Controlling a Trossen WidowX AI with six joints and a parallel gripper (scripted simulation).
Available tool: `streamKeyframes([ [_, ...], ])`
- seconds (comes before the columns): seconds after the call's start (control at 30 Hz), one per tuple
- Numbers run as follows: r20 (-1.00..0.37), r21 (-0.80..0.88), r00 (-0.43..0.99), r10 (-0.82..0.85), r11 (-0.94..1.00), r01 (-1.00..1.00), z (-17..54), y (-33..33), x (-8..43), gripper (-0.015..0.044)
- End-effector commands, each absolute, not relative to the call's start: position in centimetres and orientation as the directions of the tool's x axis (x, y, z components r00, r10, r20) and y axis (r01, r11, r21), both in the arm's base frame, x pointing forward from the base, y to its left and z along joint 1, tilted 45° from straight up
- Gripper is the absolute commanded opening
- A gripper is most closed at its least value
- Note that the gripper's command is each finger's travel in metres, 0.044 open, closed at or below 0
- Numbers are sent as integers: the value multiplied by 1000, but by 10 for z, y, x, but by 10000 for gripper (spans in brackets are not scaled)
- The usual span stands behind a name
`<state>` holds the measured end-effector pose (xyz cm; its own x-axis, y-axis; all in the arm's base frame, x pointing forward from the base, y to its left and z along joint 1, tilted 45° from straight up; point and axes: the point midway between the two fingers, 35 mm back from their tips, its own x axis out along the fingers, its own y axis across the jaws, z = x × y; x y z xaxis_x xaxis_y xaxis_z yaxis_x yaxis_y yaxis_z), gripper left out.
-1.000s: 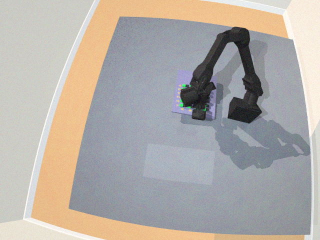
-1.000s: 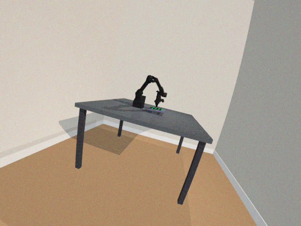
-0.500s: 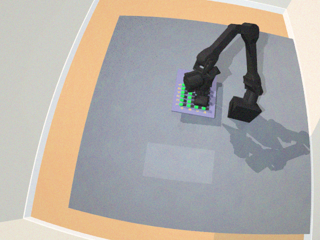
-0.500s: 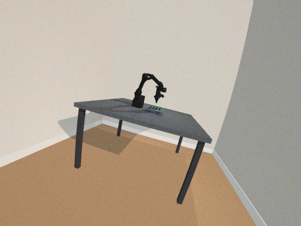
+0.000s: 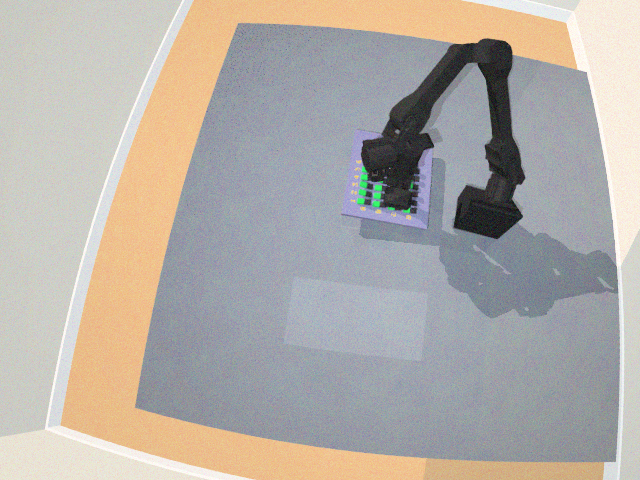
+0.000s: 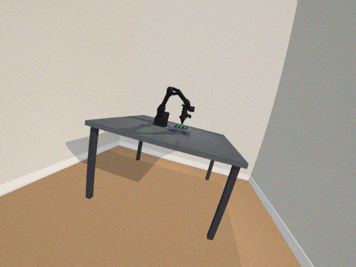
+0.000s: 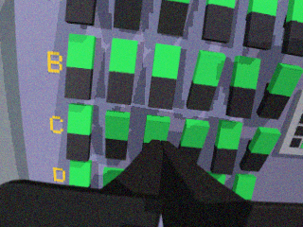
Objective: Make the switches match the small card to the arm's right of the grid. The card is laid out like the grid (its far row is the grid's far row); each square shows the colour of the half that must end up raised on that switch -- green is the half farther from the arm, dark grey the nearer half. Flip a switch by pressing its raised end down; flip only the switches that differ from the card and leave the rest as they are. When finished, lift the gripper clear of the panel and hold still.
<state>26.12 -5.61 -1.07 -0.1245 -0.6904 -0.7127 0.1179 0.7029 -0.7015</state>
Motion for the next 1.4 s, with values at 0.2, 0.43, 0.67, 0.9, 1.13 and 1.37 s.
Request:
streamKeyframes([
  [0.2, -709, -705, -127, -694, 701, 108, -21, -66, 259, 0],
  [0.43, -709, -705, -127, -694, 701, 108, -25, -70, 258, 0],
  [0.67, -709, -705, -127, -694, 701, 108, -25, -70, 258, 0],
  [0.9, -709, -705, -127, -694, 701, 108, -25, -70, 258, 0],
  [1.13, -709, -705, -127, -694, 701, 108, -25, -70, 258, 0],
  [1.37, -709, -706, -127, -694, 700, 108, -26, -71, 258, 0],
])
